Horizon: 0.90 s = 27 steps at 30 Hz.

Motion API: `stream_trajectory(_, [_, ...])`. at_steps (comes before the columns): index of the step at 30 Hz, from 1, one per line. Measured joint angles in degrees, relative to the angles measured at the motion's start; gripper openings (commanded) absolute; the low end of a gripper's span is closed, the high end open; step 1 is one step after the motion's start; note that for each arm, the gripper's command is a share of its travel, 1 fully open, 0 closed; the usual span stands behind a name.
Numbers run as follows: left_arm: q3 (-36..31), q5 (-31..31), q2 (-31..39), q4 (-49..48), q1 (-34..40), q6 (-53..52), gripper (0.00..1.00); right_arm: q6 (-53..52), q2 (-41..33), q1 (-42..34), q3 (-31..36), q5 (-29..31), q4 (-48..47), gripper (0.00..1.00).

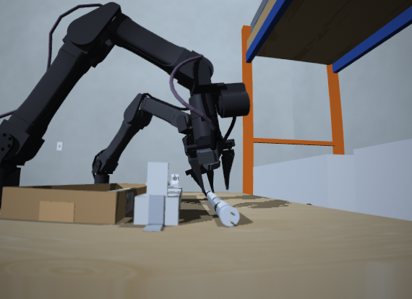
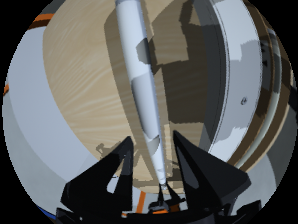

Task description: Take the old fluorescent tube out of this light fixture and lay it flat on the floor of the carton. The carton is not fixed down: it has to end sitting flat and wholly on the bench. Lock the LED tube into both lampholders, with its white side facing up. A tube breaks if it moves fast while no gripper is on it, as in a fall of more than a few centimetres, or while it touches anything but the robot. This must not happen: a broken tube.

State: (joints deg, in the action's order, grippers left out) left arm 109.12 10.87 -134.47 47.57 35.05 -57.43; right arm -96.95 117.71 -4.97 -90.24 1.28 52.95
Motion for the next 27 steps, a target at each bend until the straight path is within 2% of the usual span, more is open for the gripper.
stream_trajectory(9, [0.00,0.00,0.00,0.00,0.00,0.00,0.11,-0.17,2.45,0.09,2.19,-0.07,-4.63,0.49])
stream_trajectory(17, [0.00,0.00,0.00,0.00,0.00,0.00,0.11,-0.17,2.82,0.07,1.92,-0.07,-4.96,0.49])
stream_trajectory(18, [0.00,0.00,0.00,0.00,0.00,0.00,0.11,-0.17,2.73,0.07,1.90,-0.07,-5.01,0.11])
stream_trajectory(27, [0.00,0.00,0.00,0.00,0.00,0.00,0.11,-0.17,2.78,0.09,1.92,-0.07,-4.92,0.11])
